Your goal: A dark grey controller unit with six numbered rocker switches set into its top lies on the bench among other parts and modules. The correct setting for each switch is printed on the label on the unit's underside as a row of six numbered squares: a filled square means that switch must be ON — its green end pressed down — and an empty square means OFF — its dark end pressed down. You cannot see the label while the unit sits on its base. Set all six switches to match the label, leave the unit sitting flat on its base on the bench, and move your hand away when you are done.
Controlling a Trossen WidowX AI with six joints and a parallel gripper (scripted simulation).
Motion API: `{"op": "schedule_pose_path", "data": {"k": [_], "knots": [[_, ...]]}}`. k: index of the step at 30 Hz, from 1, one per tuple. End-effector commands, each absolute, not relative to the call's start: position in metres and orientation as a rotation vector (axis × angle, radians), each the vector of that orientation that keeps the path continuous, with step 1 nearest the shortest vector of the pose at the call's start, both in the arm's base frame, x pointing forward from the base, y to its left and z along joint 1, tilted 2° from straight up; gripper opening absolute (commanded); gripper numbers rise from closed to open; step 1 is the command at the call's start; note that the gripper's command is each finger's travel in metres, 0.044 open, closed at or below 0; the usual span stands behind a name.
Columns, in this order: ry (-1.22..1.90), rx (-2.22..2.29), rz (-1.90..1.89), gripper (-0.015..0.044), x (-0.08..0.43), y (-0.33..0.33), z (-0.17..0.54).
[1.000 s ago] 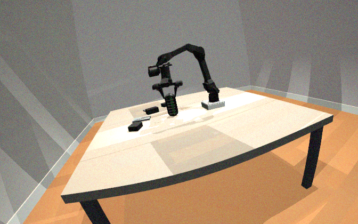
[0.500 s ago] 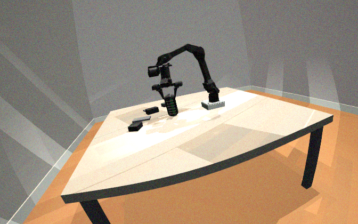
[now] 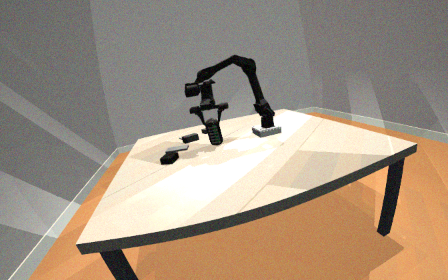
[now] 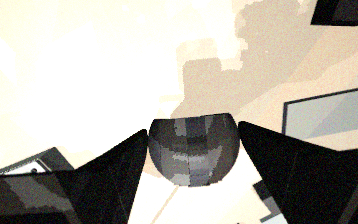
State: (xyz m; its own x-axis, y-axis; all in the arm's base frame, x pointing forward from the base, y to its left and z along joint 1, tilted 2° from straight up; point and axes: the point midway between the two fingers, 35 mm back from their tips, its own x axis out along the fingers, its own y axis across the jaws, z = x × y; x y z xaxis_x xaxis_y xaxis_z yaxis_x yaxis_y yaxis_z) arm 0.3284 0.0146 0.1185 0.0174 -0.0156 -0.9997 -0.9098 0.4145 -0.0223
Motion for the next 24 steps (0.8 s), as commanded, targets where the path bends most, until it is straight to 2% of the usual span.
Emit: {"op": "schedule_pose_path", "data": {"k": [1,24], "knots": [[1.387,-0.897,0.872,0.0338,0.329,0.017,0.113],[1.386,-0.896,0.873,0.0338,0.336,0.032,0.105]]}}
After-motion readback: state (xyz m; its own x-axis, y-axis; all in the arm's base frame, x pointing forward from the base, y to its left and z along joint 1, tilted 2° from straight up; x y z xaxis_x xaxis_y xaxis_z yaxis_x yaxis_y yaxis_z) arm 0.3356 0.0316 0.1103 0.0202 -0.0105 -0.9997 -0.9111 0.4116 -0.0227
